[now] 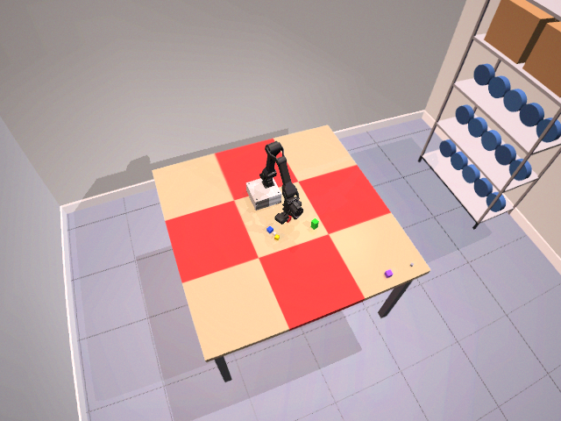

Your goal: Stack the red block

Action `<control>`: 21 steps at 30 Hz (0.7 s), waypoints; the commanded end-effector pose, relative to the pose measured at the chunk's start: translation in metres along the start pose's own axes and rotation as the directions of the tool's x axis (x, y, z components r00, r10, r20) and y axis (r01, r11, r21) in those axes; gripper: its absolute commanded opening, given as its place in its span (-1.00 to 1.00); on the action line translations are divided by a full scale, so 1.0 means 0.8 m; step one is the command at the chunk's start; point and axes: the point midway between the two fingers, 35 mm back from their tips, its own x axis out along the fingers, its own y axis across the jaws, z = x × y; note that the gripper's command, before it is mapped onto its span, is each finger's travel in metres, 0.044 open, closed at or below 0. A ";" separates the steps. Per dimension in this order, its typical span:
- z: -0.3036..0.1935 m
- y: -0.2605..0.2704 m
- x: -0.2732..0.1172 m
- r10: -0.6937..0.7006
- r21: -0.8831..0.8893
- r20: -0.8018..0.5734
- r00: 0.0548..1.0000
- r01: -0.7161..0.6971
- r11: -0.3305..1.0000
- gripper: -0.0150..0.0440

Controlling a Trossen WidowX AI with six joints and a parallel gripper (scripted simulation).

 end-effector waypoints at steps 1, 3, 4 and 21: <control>-0.001 0.000 0.000 -0.002 -0.005 -0.002 1.000 0.002 1.000 -0.23; 0.000 0.000 -0.003 -0.002 -0.005 -0.002 1.000 0.002 1.000 -0.40; 0.000 0.000 -0.006 -0.002 -0.005 -0.002 1.000 0.002 1.000 -0.49; 0.001 0.000 -0.105 -0.002 -0.005 -0.001 1.000 0.002 1.000 -0.49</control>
